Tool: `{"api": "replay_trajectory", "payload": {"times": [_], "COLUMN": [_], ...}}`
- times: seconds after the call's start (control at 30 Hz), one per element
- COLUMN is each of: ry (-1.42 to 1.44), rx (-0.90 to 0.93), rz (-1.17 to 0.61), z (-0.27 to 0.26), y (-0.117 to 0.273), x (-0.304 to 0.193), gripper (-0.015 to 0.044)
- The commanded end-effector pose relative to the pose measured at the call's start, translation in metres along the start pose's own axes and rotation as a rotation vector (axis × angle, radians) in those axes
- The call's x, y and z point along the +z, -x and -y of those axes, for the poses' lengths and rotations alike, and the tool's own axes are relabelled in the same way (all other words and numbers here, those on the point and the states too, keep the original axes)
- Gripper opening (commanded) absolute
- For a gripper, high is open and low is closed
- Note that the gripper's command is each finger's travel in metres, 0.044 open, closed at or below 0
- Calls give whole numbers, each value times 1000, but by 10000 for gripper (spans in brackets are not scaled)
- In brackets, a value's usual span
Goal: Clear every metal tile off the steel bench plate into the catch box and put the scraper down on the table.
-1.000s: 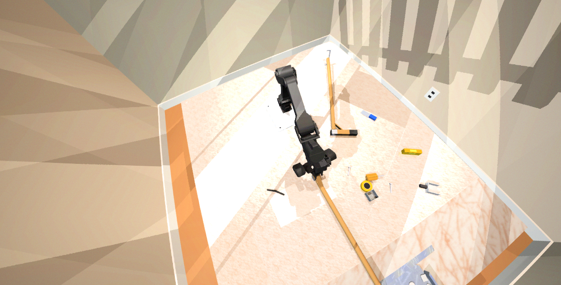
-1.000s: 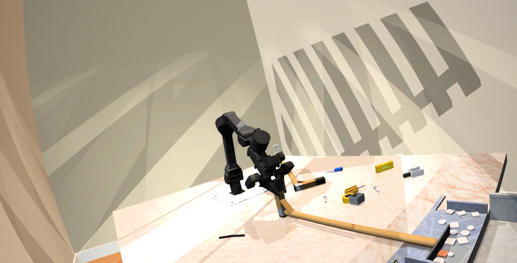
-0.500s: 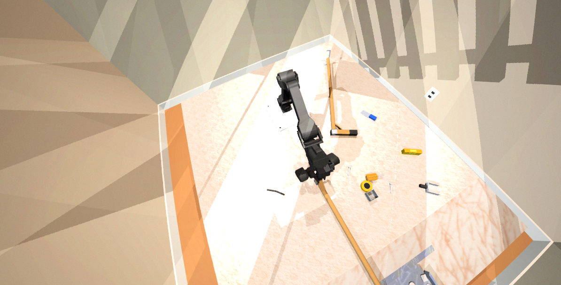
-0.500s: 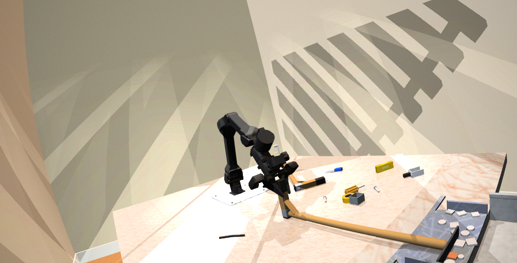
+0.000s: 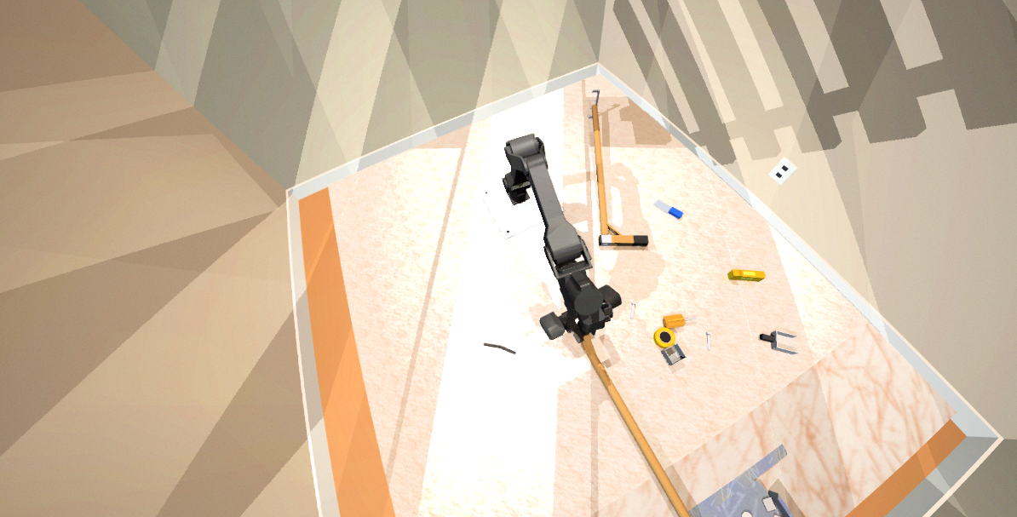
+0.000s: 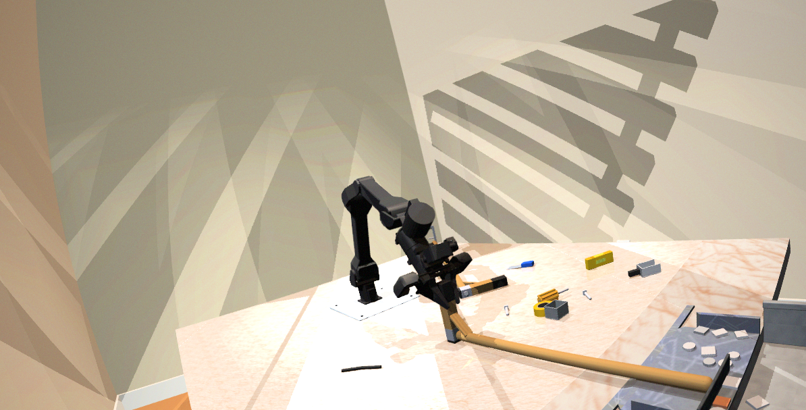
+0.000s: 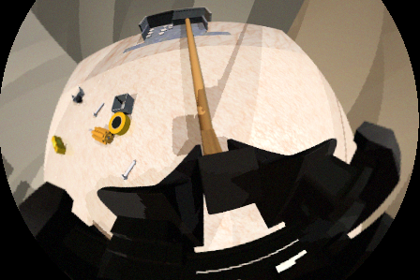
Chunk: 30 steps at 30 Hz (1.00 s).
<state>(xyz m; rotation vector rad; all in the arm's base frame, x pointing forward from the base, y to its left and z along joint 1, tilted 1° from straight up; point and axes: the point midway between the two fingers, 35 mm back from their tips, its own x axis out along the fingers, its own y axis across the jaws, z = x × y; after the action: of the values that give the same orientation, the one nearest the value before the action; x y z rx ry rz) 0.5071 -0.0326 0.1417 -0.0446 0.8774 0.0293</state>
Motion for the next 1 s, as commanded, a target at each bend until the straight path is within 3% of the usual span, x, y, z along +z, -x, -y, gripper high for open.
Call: {"api": "replay_trajectory", "payload": {"times": [0.0,0.97], "ry": [-4,0], "rx": [-6,-1], "rz": [15,4], "z": [1,-2], "y": [-1,-11], "x": [9,15], "gripper": [0,0]}}
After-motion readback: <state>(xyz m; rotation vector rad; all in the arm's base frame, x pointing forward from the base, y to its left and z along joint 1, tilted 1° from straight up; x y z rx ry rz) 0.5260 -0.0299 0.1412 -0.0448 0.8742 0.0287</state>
